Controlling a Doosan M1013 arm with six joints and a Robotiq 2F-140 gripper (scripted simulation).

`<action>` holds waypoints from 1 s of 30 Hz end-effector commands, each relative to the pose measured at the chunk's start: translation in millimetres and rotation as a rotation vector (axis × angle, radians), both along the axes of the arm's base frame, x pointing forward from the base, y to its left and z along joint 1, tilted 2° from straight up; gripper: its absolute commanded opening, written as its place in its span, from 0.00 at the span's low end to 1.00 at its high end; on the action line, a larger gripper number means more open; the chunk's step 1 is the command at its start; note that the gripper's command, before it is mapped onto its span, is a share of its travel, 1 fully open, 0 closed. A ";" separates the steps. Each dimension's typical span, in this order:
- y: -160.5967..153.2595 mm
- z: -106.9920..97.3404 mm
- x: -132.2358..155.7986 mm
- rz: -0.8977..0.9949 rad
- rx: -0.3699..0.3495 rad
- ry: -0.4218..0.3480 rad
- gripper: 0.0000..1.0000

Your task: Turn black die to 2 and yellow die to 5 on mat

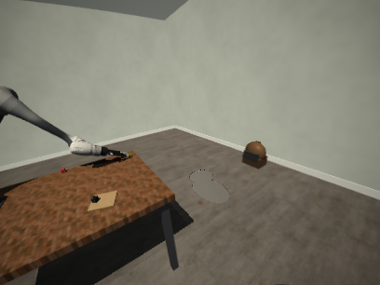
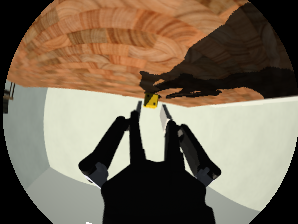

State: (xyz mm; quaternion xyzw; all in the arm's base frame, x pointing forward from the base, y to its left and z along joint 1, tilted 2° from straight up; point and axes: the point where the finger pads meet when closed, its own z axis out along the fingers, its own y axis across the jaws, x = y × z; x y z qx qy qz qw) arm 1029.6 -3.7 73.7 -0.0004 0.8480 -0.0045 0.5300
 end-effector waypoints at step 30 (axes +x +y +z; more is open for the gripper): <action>0.5 64.3 -10.6 0.000 0.000 0.000 0.35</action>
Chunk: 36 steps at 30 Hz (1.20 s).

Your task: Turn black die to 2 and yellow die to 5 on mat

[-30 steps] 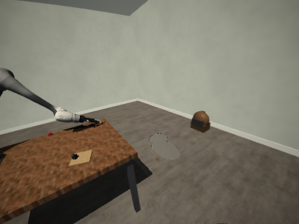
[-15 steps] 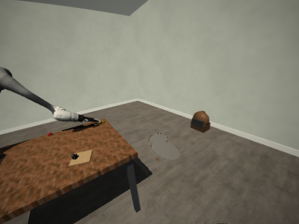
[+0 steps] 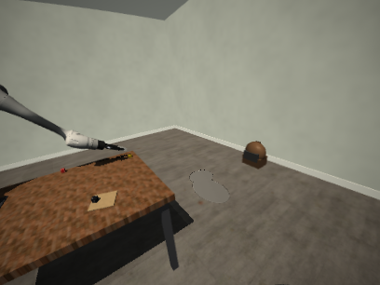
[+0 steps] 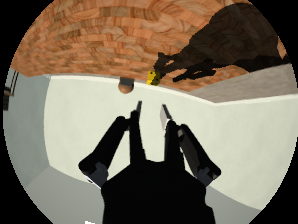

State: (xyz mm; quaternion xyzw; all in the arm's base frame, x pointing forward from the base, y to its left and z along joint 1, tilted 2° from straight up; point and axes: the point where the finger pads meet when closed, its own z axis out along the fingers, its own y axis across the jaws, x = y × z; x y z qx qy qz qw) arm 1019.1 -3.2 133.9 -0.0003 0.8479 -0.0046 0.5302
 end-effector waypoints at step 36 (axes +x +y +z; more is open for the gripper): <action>0.2 30.4 40.7 -0.005 0.003 0.709 0.35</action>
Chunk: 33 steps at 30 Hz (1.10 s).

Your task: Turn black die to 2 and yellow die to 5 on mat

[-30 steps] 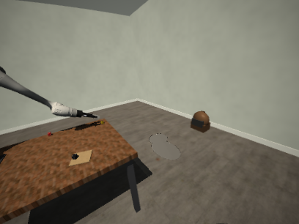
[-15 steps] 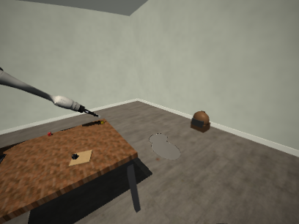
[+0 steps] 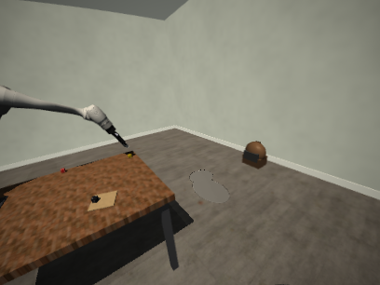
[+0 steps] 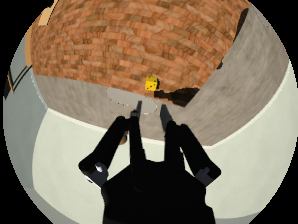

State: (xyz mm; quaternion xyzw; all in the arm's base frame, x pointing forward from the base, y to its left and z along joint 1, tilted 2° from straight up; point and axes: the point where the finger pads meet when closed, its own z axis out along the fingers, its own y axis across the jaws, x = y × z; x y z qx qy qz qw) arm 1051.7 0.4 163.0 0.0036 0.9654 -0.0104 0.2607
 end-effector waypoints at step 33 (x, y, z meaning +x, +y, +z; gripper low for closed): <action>-3.6 12.9 26.4 -0.001 0.015 0.492 1.00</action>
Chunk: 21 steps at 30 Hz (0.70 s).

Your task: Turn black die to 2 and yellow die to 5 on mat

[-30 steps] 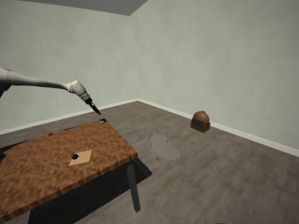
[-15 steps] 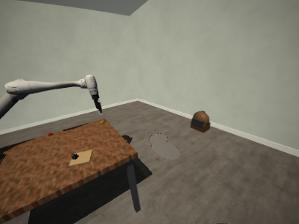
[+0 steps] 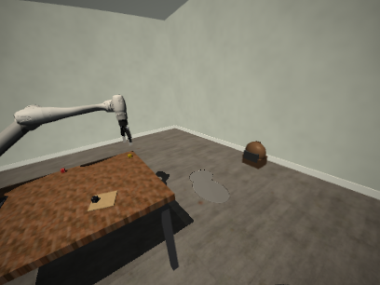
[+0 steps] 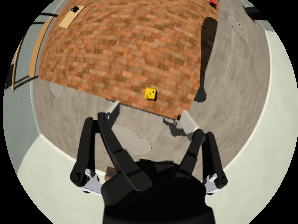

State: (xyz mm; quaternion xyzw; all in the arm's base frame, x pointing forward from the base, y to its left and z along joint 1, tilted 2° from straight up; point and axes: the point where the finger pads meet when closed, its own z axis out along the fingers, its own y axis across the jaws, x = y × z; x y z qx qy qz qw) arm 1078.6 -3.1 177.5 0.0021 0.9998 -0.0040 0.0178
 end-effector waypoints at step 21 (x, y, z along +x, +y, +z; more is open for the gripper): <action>-1.8 -27.2 -7.9 -0.033 0.001 0.000 0.35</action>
